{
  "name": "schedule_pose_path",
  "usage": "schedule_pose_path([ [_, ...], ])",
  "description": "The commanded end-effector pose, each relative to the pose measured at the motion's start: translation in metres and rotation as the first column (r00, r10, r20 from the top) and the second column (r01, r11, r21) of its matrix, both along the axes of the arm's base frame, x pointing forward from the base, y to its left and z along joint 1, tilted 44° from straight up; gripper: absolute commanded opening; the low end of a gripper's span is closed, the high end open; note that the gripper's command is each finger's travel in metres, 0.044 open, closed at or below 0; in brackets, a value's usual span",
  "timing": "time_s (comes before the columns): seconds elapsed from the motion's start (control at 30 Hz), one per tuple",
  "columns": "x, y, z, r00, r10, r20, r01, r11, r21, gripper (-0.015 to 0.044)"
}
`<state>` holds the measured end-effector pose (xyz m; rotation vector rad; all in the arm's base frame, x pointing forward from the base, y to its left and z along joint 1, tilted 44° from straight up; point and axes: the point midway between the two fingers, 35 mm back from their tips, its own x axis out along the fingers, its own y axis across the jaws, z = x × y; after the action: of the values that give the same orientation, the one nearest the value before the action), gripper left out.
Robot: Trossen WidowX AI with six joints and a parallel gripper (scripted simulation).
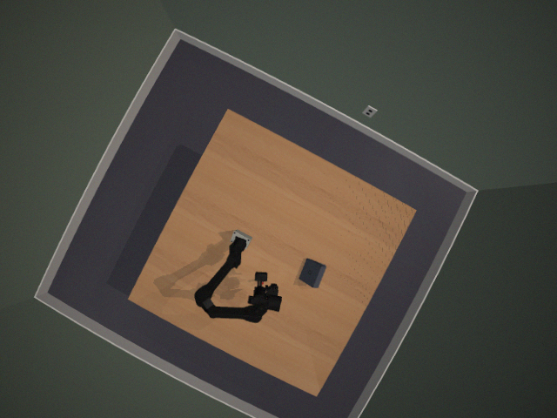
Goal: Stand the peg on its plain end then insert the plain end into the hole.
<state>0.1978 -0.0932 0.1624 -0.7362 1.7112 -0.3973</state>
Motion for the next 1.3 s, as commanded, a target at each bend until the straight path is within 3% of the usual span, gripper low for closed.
schedule_pose_path([
  [0.0, 0.002, -0.001, 0.002, 1.000, 0.002, -0.002, -0.002, 1.000, -0.023, 0.0440],
  [0.4, 0.000, -0.014, -0.012, 0.989, -0.105, 0.100, 0.109, 0.993, -0.038, 0.0440],
  [1.27, -0.002, -0.034, -0.035, 0.989, -0.105, 0.101, 0.109, 0.993, -0.034, 0.0440],
])
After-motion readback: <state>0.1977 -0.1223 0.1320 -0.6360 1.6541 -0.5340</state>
